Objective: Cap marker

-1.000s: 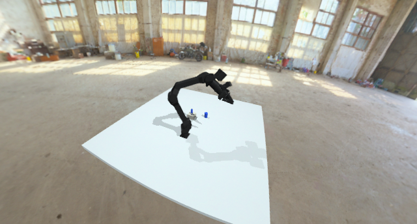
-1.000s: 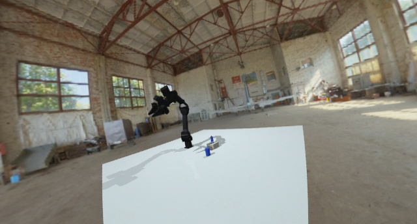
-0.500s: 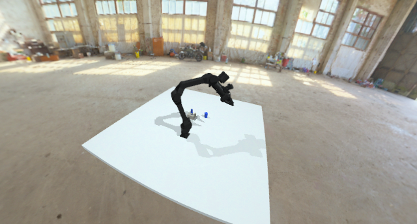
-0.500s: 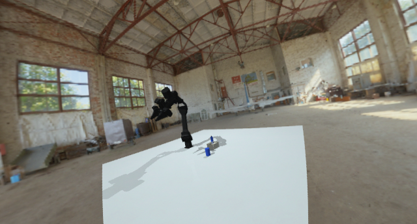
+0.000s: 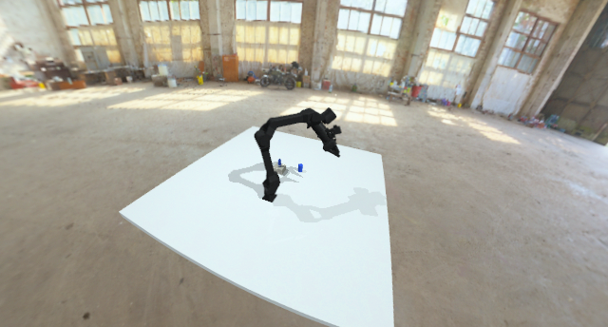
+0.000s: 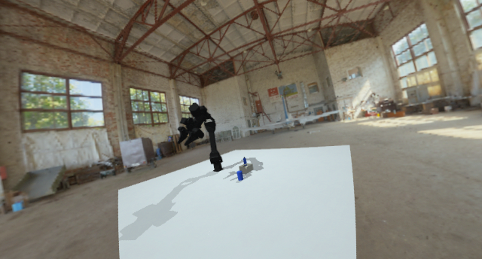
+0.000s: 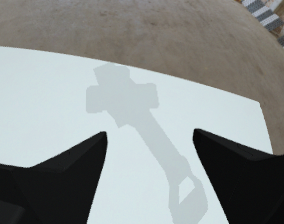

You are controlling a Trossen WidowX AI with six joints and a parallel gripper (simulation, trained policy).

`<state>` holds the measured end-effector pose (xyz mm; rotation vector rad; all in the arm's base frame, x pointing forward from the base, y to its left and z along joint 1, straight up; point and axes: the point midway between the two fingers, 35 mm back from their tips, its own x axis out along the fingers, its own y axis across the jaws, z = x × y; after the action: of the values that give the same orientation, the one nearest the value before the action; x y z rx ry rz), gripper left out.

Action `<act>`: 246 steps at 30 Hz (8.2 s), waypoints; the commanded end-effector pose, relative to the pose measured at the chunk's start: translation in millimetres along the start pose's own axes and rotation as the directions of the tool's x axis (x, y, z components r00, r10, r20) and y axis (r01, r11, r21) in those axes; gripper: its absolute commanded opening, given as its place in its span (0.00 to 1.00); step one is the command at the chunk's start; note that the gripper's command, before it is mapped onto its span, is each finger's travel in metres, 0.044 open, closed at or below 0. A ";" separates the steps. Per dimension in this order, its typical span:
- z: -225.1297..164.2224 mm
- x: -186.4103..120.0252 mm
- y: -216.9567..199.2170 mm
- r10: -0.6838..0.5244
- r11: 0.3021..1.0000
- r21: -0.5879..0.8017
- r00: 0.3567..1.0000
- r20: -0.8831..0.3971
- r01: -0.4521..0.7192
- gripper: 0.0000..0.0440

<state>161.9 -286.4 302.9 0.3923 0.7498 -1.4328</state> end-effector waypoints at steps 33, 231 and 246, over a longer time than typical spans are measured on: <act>-57.2 27.6 98.5 0.098 0.995 0.030 0.964 -0.246 -0.094 0.73; -358.7 -121.1 166.1 0.021 0.781 -0.406 0.670 -0.742 -0.475 0.02; -363.4 -112.0 165.3 0.019 0.760 -0.431 0.679 -0.734 -0.487 0.12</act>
<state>249.9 62.1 103.6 0.5637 1.6109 -0.6289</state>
